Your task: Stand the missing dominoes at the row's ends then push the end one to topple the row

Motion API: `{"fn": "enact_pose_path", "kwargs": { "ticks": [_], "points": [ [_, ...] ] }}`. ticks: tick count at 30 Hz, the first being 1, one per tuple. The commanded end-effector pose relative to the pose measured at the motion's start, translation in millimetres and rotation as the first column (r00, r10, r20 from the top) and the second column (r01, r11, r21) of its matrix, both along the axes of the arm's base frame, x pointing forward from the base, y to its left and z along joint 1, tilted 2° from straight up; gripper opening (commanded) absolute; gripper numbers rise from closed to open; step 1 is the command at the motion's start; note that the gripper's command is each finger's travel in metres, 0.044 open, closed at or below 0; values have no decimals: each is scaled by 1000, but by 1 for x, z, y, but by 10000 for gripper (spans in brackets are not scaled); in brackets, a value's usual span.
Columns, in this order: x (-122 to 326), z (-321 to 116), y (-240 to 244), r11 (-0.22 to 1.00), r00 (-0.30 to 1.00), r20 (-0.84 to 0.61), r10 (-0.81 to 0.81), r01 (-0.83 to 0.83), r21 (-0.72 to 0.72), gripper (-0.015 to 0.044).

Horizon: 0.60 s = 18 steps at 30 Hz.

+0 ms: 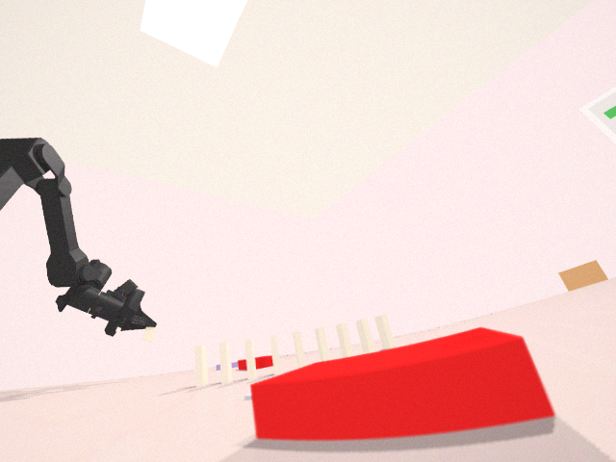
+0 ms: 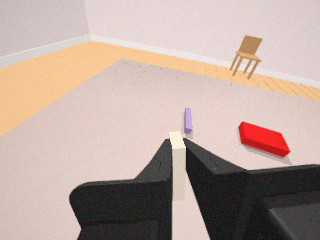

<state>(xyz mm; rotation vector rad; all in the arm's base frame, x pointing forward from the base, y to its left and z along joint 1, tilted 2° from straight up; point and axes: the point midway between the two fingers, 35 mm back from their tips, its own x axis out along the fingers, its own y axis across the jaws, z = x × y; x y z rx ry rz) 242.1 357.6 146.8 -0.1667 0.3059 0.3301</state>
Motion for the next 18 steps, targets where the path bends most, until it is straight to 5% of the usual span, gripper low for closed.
{"fn": "enact_pose_path", "kwargs": {
  "ticks": [1, 18],
  "points": [
    [-7, 3, -7, 999, 997, 67, -26, 25, 28, 26],
    [-36, 9, -49, 980, 961, 225, -159, 127, 152, 26]
  ]
}}
